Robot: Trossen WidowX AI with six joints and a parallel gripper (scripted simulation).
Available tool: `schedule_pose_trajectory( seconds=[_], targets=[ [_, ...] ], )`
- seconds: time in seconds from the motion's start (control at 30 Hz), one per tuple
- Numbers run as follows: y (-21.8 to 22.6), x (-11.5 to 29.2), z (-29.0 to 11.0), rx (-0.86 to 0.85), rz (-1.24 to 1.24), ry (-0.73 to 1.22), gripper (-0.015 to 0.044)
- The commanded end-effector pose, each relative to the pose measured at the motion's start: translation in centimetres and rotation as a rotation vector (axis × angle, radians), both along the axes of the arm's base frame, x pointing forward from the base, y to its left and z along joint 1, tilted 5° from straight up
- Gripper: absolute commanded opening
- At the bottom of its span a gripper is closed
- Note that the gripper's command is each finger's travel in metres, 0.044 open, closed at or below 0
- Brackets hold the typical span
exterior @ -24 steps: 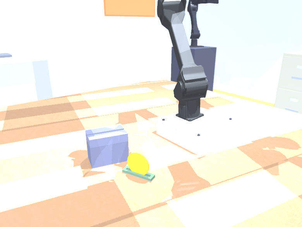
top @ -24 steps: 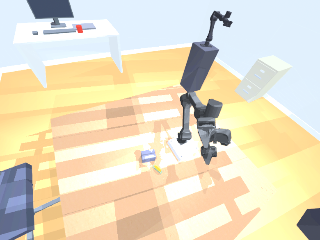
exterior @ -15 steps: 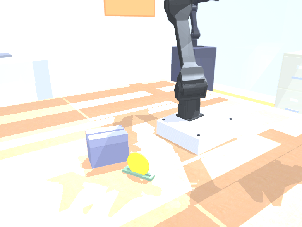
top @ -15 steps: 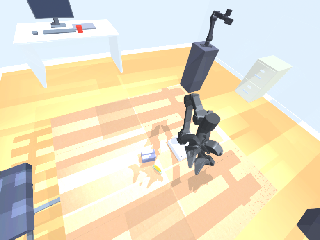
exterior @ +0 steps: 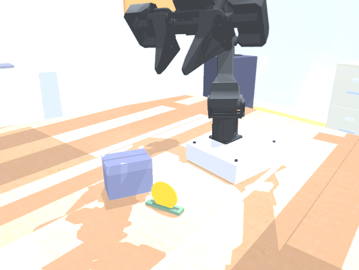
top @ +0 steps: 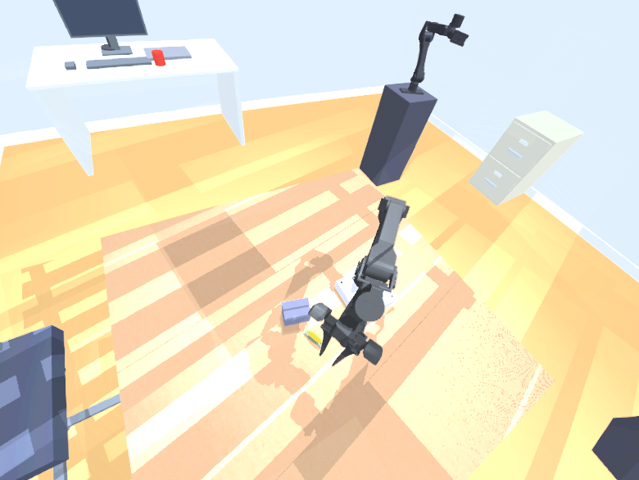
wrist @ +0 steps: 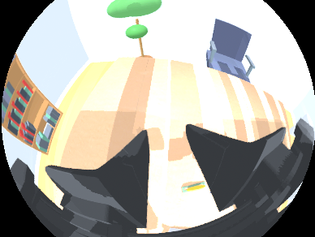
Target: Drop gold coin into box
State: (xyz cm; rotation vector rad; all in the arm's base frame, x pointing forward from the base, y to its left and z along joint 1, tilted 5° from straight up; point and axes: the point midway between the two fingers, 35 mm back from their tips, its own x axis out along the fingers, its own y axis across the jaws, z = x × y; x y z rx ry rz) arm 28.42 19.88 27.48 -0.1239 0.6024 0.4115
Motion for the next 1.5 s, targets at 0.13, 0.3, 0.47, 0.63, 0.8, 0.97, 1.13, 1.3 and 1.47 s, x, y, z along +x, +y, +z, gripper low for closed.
schedule_pose_trajectory(
  seconds=[0.13, 0.3, 0.47, 0.63, 0.8, 0.97, 1.13, 1.3, 1.47],
  targets=[
    [-6.3, 0.3, -10.2, 0.305, -0.771, 0.643, 0.0161],
    [-9.5, -1.3, -13.6, 0.422, -1.257, 0.862, 0.0161],
    [-10.4, -2.0, -14.4, 0.450, -1.412, 0.911, 0.0161],
    [-10.2, -2.3, -14.4, 0.450, -1.412, 0.911, 0.0161],
    [-10.2, -2.3, -14.4, 0.450, -1.412, 0.911, 0.0161],
    [-10.1, -2.0, -17.8, 0.450, -1.412, 0.911, 0.0161],
    [-10.1, -2.0, -18.4, 0.450, -1.412, 0.911, 0.0161],
    [-10.0, -2.0, -19.5, 0.450, -1.412, 0.912, 0.0161],
    [-10.0, -1.8, -20.2, 0.450, -1.412, 0.912, 0.0161]
  ],
)
